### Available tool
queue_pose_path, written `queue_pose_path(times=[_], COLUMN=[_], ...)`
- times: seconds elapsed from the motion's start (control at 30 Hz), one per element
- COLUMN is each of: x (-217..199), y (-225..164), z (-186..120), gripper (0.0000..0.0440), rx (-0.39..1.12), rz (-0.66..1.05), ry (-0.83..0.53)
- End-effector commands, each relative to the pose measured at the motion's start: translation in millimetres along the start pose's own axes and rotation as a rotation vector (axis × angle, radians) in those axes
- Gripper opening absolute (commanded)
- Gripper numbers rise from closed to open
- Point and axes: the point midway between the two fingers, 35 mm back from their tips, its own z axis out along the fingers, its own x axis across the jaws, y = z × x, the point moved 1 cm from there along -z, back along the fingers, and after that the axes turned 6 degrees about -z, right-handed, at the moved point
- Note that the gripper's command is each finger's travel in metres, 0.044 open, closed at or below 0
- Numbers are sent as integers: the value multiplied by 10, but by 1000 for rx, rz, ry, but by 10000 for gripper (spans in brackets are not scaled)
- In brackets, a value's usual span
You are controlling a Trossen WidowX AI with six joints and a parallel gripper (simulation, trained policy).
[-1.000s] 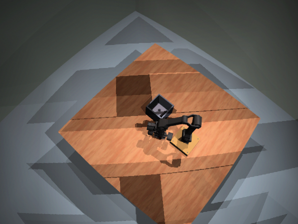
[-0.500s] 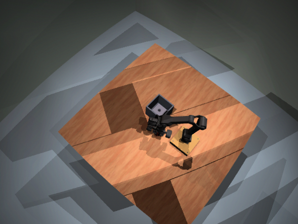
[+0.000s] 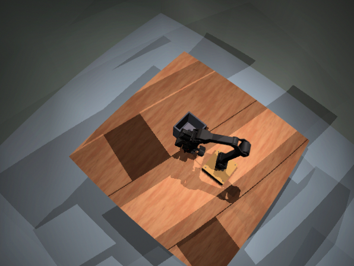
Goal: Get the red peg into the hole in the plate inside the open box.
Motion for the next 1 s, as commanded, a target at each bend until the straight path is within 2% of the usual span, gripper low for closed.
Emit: queue_pose_path(times=[0.0,0.33,0.97], x=[38,24,-48], y=[129,456,982], z=[-181,-407,-441], gripper=[0,0,0], rx=[-38,-114,-166], rz=[-8,-4,27], ry=[24,16,-54])
